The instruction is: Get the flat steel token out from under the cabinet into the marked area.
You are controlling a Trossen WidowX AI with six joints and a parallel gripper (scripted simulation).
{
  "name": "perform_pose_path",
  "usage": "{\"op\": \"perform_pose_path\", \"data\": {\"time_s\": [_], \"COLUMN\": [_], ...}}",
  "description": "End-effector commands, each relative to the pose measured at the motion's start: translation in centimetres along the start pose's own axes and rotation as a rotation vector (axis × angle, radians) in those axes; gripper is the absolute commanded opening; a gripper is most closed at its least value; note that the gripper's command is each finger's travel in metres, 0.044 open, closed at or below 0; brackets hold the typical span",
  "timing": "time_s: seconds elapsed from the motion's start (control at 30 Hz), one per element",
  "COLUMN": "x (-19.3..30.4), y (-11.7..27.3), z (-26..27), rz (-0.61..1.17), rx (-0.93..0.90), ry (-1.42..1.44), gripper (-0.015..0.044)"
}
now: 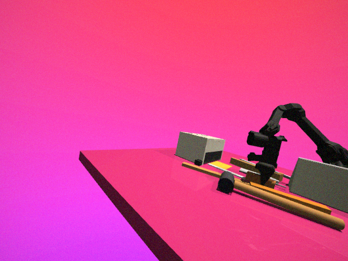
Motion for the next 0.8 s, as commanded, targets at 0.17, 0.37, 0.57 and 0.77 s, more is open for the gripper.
{"op": "perform_pose_path", "data": {"time_s": [0.17,0.37,0.57,0.77], "x": [-1.4,-2.2,-3.0,-3.8], "y": [0.0,0.0,0.0,0.0], "z": [0.4,0.6,0.7,0.9], "rz": [0.002,0.001,0.001,0.001], "rx": [-0.002,-0.002,-0.002,-0.001], "ry": [0.000,0.000,0.000,0.000], "gripper": [0.0000,0.0000,0.0000,0.0000]}}
Point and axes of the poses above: the point midway between the two fingers, 35 mm back from their tips, its own y axis back along the fingers, its own z axis across the jaws, x = y × z, the point moved 5 cm from there along y, back along the fingers, and after that the axes turned 14 degrees about -y, right-handed, at the moved point
